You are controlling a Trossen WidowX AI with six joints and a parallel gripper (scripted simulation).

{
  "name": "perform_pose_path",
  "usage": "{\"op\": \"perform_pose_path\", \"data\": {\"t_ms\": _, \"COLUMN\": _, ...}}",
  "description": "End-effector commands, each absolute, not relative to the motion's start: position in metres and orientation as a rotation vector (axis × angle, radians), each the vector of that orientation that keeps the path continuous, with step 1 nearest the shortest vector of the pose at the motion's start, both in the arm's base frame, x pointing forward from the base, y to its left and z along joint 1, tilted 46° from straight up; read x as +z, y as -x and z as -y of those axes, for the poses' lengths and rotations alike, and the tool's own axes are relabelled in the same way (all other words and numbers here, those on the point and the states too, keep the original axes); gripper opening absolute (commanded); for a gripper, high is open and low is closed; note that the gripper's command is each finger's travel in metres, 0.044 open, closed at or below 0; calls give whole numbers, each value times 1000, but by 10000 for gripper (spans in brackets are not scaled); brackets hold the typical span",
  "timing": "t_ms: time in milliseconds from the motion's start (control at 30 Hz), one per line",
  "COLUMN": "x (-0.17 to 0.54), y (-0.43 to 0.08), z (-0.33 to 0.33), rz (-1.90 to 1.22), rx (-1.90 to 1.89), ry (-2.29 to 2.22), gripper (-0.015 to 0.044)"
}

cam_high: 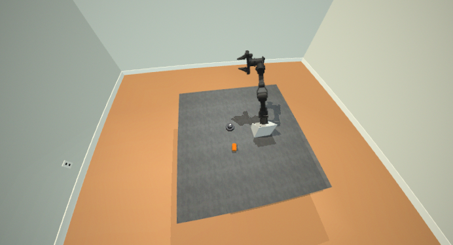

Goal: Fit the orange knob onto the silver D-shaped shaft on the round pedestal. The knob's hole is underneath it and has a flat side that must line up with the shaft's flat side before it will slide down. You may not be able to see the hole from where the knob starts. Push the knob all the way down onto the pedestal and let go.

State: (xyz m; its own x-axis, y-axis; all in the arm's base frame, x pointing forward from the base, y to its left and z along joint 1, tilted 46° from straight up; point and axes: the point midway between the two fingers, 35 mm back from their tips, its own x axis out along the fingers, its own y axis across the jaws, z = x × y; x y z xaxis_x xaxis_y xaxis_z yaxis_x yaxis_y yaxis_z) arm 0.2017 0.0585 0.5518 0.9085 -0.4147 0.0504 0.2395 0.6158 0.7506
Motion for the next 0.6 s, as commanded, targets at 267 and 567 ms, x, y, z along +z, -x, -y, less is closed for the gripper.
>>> {"op": "perform_pose_path", "data": {"t_ms": 267, "x": 620, "y": -148, "z": -14, "rz": 258, "rx": 250, "ry": -1931, "gripper": 440}}
{"op": "perform_pose_path", "data": {"t_ms": 567, "x": 651, "y": -134, "z": 39, "rz": 43, "rx": 686, "ry": -2617, "gripper": 440}}
